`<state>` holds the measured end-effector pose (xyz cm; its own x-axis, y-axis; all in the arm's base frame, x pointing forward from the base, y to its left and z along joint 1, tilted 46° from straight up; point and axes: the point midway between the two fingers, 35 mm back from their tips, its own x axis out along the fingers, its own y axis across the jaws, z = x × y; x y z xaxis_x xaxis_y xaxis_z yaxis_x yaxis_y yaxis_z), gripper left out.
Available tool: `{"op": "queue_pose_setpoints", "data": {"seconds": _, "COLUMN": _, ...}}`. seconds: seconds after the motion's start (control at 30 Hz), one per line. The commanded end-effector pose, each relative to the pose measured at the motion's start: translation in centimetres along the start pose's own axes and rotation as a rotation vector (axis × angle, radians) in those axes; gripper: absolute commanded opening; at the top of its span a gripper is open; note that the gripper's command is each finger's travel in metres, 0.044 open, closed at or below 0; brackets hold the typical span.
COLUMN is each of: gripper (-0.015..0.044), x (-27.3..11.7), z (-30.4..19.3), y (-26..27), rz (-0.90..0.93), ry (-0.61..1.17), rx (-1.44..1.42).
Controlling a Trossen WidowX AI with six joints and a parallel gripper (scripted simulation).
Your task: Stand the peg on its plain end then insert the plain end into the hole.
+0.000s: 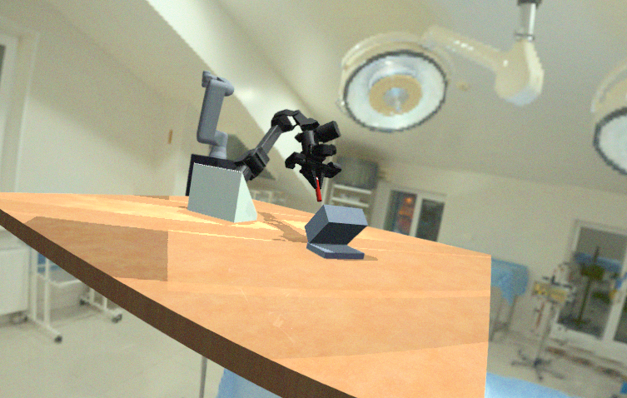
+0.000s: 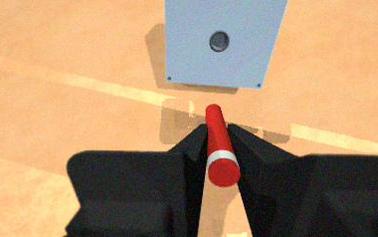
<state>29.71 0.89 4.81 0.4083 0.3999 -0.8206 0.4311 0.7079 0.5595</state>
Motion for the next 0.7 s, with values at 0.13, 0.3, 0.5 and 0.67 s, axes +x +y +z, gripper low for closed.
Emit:
{"op": "queue_pose_setpoints", "data": {"seconds": 0.13, "gripper": 0.0, "x": 0.0, "z": 1.3, "y": -0.6, "rz": -0.007, "ry": -0.077, "rx": 0.049}}
{"op": "queue_pose_setpoints", "data": {"seconds": 0.3, "gripper": 0.0, "x": 0.0, "z": 1.7, "y": -0.7, "rz": -0.006, "ry": -0.097, "rx": 0.059}}
{"op": "queue_pose_setpoints", "data": {"seconds": 0.5, "gripper": 0.0, "x": 0.6, "z": 2.1, "y": -0.7, "rz": -0.006, "ry": -0.105, "rx": 0.063}}
{"op": "queue_pose_setpoints", "data": {"seconds": 0.67, "gripper": 0.0, "x": 1.2, "z": 2.4, "y": -0.7, "rz": -0.006, "ry": -0.113, "rx": 0.067}}
